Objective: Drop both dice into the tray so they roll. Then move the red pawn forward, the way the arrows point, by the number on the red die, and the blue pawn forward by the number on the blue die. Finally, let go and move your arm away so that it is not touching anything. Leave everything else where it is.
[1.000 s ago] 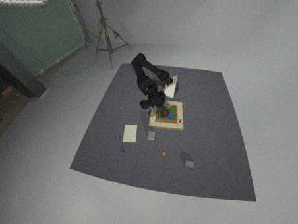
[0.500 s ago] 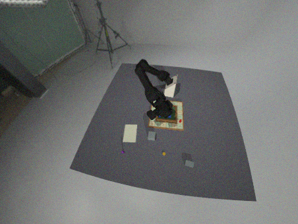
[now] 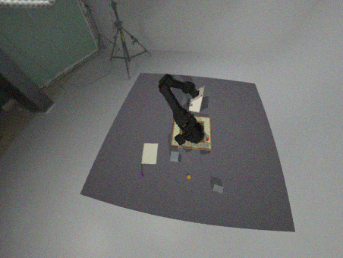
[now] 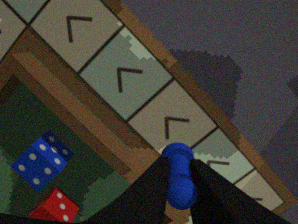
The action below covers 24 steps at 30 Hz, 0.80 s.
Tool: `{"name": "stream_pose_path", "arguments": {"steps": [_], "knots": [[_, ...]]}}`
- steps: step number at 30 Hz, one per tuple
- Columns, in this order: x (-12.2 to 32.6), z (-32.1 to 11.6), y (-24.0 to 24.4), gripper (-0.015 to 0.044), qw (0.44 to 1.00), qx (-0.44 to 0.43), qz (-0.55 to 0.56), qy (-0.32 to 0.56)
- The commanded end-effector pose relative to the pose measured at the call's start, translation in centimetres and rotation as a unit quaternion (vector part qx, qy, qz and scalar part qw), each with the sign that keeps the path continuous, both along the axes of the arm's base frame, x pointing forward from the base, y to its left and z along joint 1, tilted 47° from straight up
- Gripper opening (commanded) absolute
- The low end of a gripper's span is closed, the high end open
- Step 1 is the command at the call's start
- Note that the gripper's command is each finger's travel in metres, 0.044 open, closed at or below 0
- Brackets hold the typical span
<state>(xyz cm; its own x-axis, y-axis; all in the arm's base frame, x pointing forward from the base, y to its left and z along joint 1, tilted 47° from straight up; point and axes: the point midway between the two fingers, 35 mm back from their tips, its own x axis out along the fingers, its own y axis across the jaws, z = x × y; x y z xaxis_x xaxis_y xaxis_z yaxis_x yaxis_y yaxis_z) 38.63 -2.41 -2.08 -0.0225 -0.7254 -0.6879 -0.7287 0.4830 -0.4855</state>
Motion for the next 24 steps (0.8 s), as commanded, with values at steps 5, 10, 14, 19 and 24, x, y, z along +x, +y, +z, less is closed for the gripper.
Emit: {"name": "stream_pose_path", "arguments": {"steps": [5,10,14,19,24], "knots": [[-0.1,-2.2,-2.3,0.0000,1.000,-0.001,0.000,0.001],[-0.1,-2.2,-2.3,0.0000,1.000,-0.001,0.000,0.001],[-0.1,-2.5,-2.6,0.0000,1.000,-0.001,0.000,0.001],[-0.1,-3.0,-3.2,0.0000,1.000,-0.001,0.000,0.001],[0.0,-2.9,-3.2,0.0052,1.000,0.000,-0.002,-0.002]]}}
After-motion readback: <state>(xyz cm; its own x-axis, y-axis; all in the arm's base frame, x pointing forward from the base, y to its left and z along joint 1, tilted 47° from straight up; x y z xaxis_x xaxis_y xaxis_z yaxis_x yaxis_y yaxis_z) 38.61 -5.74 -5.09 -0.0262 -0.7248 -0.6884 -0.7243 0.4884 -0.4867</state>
